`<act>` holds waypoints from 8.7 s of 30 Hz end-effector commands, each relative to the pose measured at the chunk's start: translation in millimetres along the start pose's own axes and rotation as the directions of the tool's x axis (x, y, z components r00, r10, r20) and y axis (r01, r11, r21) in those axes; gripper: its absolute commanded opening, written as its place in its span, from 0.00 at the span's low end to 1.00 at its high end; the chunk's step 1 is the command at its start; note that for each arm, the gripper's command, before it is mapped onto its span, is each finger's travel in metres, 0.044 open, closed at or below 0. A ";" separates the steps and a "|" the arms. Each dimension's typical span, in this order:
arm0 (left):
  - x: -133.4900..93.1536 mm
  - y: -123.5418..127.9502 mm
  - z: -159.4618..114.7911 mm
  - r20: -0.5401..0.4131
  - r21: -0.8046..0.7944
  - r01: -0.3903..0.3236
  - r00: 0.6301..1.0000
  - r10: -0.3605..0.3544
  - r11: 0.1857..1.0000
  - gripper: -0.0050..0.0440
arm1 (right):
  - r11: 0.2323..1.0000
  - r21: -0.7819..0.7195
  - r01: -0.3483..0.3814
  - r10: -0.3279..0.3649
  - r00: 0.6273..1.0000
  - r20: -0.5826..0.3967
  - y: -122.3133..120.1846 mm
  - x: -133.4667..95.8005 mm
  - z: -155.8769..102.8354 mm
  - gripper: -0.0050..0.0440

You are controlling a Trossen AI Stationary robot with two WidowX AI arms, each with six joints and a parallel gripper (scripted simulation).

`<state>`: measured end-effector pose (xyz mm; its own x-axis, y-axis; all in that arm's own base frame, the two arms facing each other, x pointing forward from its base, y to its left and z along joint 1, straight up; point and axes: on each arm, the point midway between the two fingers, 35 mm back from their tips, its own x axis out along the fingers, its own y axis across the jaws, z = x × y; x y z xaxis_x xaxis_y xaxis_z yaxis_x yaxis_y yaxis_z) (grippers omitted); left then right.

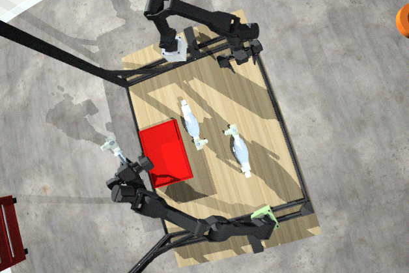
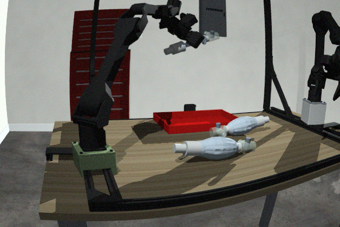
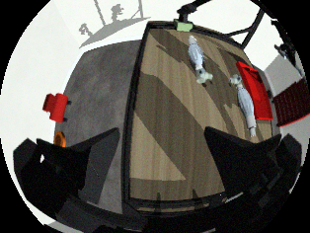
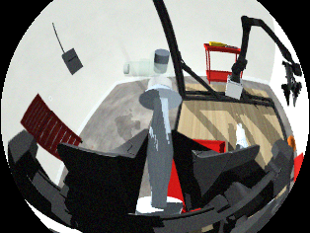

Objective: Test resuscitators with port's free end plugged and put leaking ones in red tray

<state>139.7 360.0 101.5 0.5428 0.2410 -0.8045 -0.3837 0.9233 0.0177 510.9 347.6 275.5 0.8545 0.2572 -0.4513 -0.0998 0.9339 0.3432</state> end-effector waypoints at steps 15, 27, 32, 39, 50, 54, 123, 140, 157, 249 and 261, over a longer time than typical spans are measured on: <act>-0.4 0.7 0.4 0.002 0.002 -0.002 1.000 0.002 1.000 1.00 | 0.967 -0.018 -0.254 0.247 0.917 0.312 44.6 -96.2 115.0 0.10; 0.1 0.3 -0.3 0.000 -0.001 0.000 1.000 0.000 1.000 1.00 | 0.937 -0.059 -0.345 0.334 0.830 0.448 56.6 -148.6 159.1 0.10; 0.1 0.3 -0.3 0.000 -0.001 0.000 1.000 0.000 1.000 1.00 | 0.912 -0.096 -0.398 0.384 0.750 0.539 61.5 -191.4 189.1 0.10; 0.5 -0.1 -0.6 0.000 -0.001 0.002 1.000 -0.002 1.000 1.00 | 0.908 -0.105 -0.405 0.392 0.733 0.556 61.7 -197.8 192.7 0.10; 0.5 -0.1 -0.6 0.000 -0.001 0.002 1.000 -0.002 1.000 1.00 | 0.853 -0.205 -0.480 0.462 0.513 0.723 60.6 -301.4 246.4 0.10; 0.5 -0.1 -0.6 0.000 -0.001 0.002 1.000 -0.002 1.000 1.00 | 0.853 -0.205 -0.480 0.462 0.513 0.723 60.6 -301.4 246.4 0.10; 0.1 0.2 -0.9 -0.002 -0.003 0.001 1.000 -0.001 1.000 1.00 | 0.817 -0.495 -0.296 0.270 -0.561 0.782 -86.6 -747.9 266.3 0.10; -0.2 0.3 -0.7 -0.002 -0.002 -0.001 1.000 0.001 1.000 1.00 | 0.941 -0.269 0.207 0.338 -0.517 0.786 -97.1 -731.8 278.7 0.10; -0.1 0.4 -0.7 -0.001 -0.002 -0.001 1.000 0.001 1.000 1.00 | 0.942 -0.253 0.219 0.239 0.090 0.967 -134.0 -542.5 318.9 0.10; 0.1 0.2 -0.4 0.000 0.000 0.000 1.000 0.000 1.000 1.00 | 0.896 -0.144 0.420 -0.442 0.876 -0.194 -292.2 -219.1 -191.0 0.10; 0.3 -0.1 -0.6 -0.001 -0.003 0.002 1.000 -0.002 1.000 1.00 | 0.896 -0.143 0.420 -0.441 0.876 -0.194 -252.0 -147.4 -213.7 0.10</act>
<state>139.0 359.8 100.8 0.5421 0.2400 -0.8053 -0.3852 0.9227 0.0157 253.1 83.8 69.3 0.5592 -0.2233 -0.7984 0.1786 0.9729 -0.1470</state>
